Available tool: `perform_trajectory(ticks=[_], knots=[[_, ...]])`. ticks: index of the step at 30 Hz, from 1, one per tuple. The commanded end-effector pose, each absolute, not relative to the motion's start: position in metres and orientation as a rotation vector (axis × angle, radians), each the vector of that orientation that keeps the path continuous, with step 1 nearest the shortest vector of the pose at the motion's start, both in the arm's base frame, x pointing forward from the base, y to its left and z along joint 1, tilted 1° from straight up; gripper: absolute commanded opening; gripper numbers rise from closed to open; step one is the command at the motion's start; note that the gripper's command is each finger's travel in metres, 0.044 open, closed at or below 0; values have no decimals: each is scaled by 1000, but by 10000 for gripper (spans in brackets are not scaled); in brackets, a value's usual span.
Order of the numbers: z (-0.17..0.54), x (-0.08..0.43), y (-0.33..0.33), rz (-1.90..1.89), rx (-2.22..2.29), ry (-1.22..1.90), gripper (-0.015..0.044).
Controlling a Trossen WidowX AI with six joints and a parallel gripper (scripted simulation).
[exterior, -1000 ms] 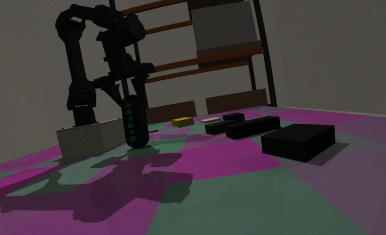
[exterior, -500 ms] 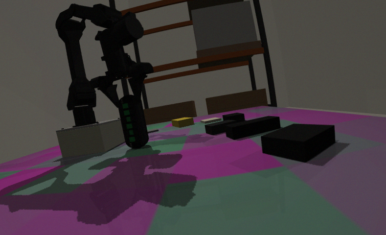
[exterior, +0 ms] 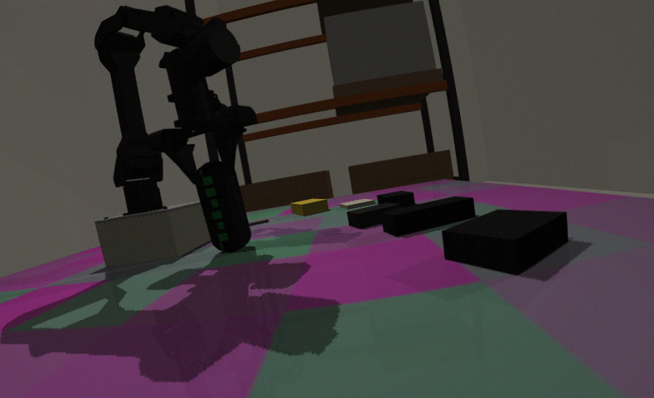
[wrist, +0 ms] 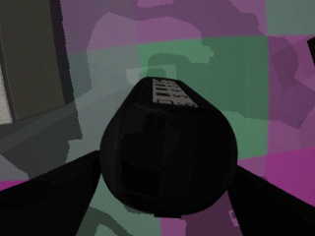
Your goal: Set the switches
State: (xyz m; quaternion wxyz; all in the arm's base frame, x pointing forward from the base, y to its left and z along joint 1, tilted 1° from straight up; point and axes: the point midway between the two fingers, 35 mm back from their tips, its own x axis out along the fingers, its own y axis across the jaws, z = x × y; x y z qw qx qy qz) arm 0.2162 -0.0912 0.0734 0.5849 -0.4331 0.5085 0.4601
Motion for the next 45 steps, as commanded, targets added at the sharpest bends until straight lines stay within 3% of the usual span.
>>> perform_trajectory(ticks=[1, 45], knots=[[71, 215, -95, 1074, -1022, 1203, 338], [62, 209, -127, 1036, -1082, 1278, 338]])
